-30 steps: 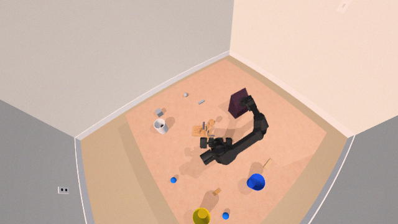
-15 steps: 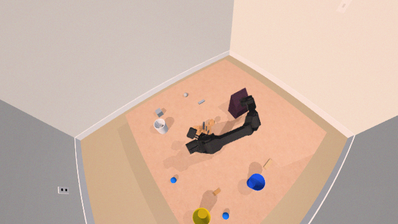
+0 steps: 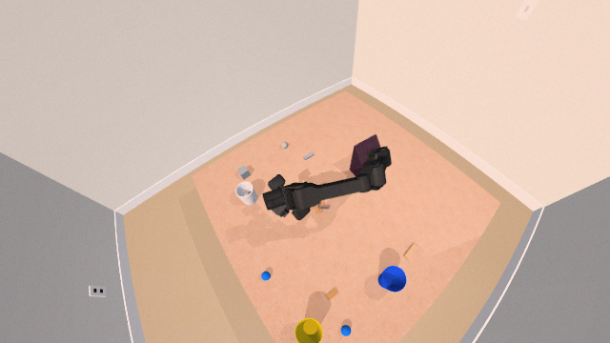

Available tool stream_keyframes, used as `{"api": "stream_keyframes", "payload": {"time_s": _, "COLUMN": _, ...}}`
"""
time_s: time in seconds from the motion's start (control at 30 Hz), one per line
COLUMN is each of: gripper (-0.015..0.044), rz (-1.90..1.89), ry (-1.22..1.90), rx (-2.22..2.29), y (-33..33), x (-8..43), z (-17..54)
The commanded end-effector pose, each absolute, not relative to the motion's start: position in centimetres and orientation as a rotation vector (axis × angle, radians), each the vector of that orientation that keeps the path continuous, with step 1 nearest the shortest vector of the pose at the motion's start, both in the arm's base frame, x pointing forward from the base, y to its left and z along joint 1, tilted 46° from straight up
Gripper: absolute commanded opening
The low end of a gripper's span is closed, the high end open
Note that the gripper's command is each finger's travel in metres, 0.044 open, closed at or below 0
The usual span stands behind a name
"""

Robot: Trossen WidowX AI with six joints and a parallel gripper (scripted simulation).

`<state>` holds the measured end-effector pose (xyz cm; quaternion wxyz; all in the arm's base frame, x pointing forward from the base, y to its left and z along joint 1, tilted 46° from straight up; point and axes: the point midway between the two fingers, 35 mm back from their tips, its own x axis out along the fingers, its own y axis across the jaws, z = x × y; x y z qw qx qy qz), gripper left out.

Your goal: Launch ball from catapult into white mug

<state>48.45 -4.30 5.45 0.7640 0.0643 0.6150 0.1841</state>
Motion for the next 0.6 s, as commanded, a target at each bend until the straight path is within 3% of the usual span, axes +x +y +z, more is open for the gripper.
{"api": "stream_keyframes", "payload": {"time_s": 0.0, "gripper": 0.0440, "rz": 0.308, "ry": 1.293, "rx": 0.277, "y": -7.1, "x": 49.9, "z": 4.3}}
{"api": "stream_keyframes", "payload": {"time_s": 0.57, "gripper": 0.0440, "rz": 0.079, "ry": 1.115, "rx": 0.619, "y": -16.7, "x": 52.2, "z": 1.9}}
